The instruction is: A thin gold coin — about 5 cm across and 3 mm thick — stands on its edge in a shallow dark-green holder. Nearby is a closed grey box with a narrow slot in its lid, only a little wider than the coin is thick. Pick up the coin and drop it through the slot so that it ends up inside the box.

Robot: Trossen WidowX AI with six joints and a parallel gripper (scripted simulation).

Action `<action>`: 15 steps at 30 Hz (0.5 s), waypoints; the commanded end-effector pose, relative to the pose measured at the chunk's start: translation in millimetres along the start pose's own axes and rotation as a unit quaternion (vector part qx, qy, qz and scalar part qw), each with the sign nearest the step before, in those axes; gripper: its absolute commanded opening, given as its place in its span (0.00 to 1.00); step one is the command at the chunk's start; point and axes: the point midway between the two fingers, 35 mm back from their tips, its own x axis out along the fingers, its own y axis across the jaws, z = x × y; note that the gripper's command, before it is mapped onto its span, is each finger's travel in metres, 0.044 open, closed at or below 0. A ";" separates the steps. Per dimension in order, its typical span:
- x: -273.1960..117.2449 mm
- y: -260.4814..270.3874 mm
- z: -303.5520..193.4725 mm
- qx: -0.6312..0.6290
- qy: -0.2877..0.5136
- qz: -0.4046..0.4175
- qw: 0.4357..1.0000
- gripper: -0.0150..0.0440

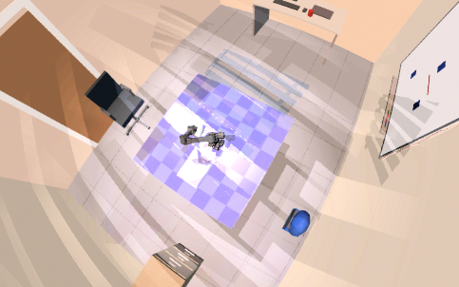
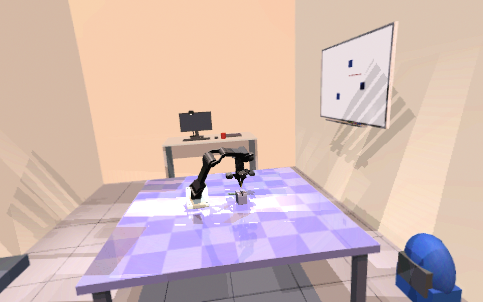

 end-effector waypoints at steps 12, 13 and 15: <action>1.0 -1.3 0.7 -0.002 0.000 0.000 1.000 0.25; 1.3 -1.8 1.2 -0.003 0.000 0.000 1.000 0.25; 2.1 -2.7 2.1 -0.005 0.000 0.000 1.000 0.25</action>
